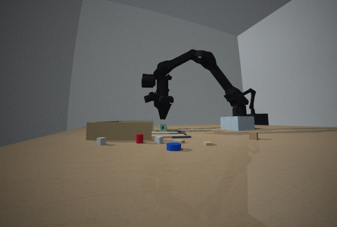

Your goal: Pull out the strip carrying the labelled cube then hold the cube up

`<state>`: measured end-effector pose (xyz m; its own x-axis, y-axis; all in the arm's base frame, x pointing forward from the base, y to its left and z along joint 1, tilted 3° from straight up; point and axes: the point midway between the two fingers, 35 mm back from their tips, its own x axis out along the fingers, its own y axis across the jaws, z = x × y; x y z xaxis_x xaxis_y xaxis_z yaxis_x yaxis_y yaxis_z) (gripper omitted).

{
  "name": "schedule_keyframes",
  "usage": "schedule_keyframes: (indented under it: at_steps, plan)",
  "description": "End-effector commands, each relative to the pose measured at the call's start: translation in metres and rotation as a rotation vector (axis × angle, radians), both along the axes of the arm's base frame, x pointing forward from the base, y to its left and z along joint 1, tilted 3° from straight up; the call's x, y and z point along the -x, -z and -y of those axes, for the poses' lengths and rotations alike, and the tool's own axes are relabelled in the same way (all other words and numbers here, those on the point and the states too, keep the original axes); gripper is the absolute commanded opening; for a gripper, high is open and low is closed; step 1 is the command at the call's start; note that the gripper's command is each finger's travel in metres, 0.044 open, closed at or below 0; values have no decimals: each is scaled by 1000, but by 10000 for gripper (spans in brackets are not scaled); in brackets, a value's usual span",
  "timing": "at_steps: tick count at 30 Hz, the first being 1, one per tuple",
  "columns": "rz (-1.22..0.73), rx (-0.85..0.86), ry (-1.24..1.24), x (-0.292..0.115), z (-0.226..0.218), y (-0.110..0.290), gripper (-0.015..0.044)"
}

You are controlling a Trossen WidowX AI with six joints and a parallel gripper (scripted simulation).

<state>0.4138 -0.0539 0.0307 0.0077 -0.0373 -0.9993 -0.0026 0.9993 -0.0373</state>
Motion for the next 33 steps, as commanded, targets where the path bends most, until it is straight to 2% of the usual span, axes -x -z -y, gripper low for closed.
schedule_keyframes:
  at_steps: [1, 31, 33]
  plan:
    - [4, 3, -3, -2, 1, 5, 250]
    - [3, 3, -3, -1, 3, 48, 250]
    - [6, 0, 1, -3, 3, 46, 198]
